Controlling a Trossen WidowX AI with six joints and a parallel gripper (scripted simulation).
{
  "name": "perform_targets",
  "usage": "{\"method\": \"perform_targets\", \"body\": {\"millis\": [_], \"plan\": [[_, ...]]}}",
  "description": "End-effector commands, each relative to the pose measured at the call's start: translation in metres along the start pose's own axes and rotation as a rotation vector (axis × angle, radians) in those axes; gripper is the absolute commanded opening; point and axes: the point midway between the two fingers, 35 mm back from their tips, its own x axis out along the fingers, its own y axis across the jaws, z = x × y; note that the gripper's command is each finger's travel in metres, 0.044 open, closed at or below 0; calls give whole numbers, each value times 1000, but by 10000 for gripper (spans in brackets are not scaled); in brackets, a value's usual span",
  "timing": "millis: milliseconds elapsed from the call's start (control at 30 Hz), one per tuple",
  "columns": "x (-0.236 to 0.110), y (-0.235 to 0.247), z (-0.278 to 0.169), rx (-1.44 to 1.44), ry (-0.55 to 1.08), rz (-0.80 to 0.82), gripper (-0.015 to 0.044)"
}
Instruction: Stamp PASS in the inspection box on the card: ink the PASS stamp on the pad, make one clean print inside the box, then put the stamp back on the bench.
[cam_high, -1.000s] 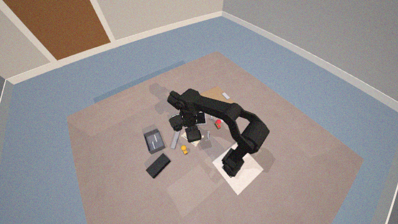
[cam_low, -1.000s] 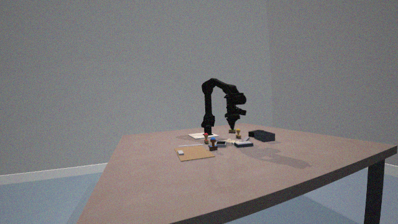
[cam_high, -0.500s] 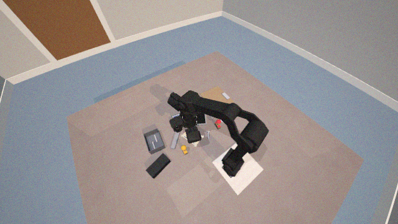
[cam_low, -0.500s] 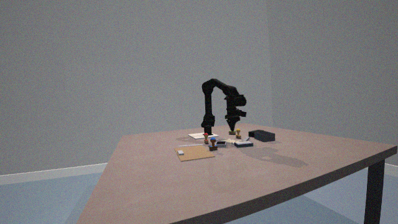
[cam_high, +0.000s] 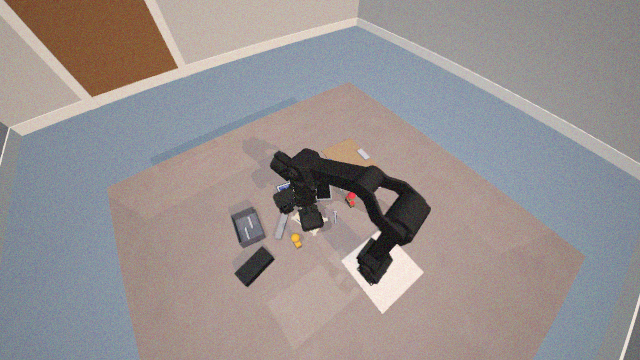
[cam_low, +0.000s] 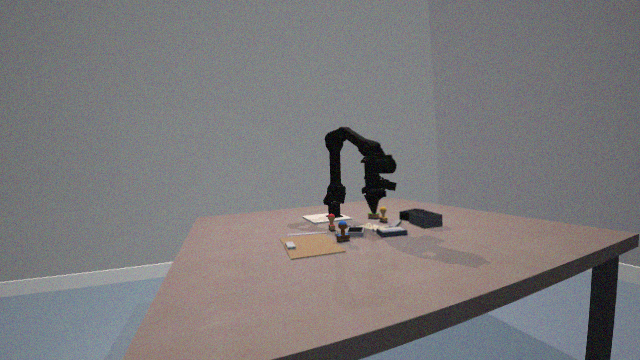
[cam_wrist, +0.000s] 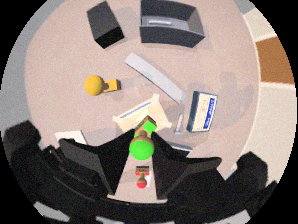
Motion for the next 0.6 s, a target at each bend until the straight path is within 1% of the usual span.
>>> {"method": "perform_targets", "body": {"millis": [0,567], "plan": [[4,2,0,-1,0,6,0],[15,2,-1,0,0,6,0]]}}
